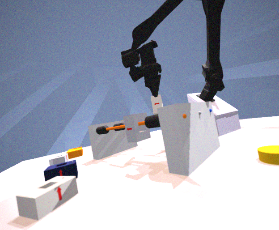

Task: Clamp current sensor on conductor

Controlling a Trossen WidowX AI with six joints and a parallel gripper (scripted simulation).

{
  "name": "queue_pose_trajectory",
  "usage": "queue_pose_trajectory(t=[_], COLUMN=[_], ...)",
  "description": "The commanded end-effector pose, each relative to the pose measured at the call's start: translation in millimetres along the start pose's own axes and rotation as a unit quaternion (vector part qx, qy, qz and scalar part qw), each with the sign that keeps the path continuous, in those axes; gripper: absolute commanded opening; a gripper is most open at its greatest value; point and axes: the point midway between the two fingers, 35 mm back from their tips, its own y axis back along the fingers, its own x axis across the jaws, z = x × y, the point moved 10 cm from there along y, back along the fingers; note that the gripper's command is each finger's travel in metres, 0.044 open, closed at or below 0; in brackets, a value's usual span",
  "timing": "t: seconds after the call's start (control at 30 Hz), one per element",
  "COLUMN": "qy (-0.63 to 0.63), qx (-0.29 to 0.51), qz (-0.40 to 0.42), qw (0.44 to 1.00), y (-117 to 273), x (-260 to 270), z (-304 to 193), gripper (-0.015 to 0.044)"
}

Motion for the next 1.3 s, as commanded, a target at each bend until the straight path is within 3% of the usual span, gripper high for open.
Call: queue_pose_trajectory(t=[0.0,0.63,1.27], qy=[-0.054,-0.338,-0.349], qx=[-0.004,-0.002,-0.003], qz=[0.001,0.004,0.004], qw=[0.999,0.941,0.937], y=[1,-4,-28], x=[4,24,25], z=[4,19,21], gripper=[0.0,0.0,0.0])
